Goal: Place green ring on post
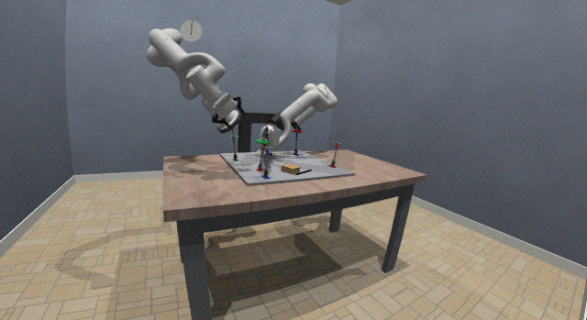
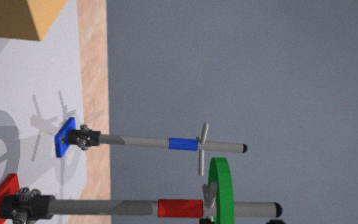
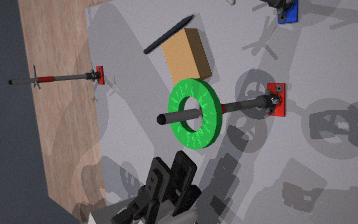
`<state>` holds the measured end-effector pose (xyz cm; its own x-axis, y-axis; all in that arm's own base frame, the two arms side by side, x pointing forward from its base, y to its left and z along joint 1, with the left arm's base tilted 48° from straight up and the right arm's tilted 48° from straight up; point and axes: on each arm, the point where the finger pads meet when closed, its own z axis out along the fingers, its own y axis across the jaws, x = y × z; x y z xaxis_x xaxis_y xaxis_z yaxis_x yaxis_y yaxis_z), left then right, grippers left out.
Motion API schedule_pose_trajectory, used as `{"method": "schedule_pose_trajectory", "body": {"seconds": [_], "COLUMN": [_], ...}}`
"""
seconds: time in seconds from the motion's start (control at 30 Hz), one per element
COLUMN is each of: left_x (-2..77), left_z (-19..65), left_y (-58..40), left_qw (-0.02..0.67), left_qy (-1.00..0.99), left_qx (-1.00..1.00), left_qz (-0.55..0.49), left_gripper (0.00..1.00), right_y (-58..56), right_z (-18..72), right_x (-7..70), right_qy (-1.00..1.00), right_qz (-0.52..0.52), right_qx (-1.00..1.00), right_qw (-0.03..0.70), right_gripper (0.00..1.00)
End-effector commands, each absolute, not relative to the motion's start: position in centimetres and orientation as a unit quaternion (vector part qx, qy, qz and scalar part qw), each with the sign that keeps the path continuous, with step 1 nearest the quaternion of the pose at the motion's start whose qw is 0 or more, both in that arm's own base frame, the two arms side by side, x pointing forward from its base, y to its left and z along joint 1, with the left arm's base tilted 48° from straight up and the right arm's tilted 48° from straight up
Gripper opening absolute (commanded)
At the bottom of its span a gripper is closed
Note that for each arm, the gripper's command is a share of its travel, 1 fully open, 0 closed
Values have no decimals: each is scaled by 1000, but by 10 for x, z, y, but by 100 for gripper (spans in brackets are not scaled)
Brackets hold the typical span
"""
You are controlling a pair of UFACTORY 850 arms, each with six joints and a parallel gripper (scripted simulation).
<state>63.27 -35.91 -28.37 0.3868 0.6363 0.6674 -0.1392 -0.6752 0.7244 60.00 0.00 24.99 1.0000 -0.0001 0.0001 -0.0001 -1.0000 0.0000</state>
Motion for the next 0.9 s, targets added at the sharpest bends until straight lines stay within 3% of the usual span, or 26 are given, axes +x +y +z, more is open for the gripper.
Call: {"method": "schedule_pose_trajectory", "body": {"seconds": [0.0,0.87], "left_x": [633,664], "left_z": [-282,-288], "left_y": [-360,-373], "left_qw": [368,368], "left_qy": [166,166], "left_qx": [747,747], "left_qz": [528,528], "left_gripper": [29,29], "right_y": [0,0], "right_z": [251,251], "right_x": [600,600], "right_qy": [0,0], "right_qz": [1,1], "right_qx": [1000,1000], "right_qw": [0,0], "right_gripper": [100,100]}}
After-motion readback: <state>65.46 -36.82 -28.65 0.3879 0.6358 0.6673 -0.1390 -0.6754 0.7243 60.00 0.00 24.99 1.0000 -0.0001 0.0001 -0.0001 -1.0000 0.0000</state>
